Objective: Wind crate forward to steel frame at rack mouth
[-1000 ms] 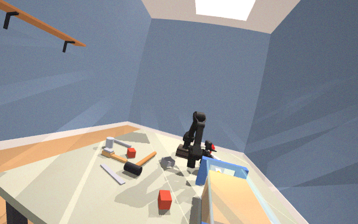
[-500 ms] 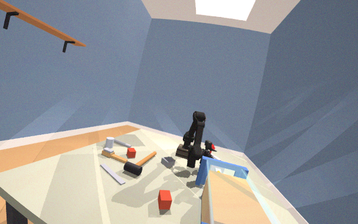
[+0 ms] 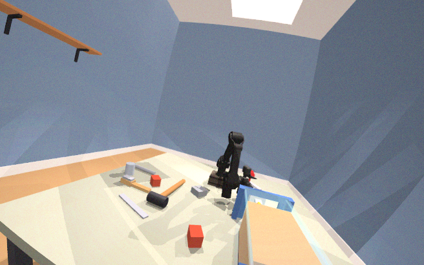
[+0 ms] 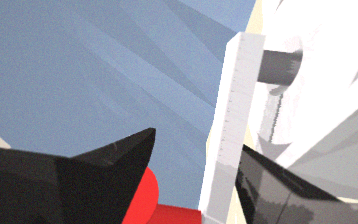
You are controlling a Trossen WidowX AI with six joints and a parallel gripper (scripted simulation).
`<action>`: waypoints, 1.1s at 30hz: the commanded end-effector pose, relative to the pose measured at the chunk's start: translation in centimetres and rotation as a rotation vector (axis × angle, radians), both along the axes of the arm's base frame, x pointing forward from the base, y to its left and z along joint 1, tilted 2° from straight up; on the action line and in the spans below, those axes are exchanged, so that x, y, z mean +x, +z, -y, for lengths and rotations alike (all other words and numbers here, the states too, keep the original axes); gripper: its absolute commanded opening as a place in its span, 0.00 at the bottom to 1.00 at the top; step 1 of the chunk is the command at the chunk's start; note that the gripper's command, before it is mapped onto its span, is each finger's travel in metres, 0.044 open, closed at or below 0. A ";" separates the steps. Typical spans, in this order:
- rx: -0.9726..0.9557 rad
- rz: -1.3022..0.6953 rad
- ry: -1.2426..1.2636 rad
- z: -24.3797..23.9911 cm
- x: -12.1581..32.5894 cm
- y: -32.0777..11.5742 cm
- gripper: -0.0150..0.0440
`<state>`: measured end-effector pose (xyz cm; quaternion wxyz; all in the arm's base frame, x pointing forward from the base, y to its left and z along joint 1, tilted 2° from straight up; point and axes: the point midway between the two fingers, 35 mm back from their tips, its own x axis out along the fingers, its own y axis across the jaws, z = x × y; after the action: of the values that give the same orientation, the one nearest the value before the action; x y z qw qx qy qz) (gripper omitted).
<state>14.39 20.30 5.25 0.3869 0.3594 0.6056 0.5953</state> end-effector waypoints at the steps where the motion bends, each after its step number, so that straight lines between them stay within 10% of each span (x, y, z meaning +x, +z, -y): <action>1: -0.002 -0.005 0.002 0.0 -0.1 0.1 0.66; 33: 0.000 0.000 0.000 -0.1 0.3 -0.7 0.66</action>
<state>14.49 20.33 4.94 0.3840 0.3613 0.6090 0.5926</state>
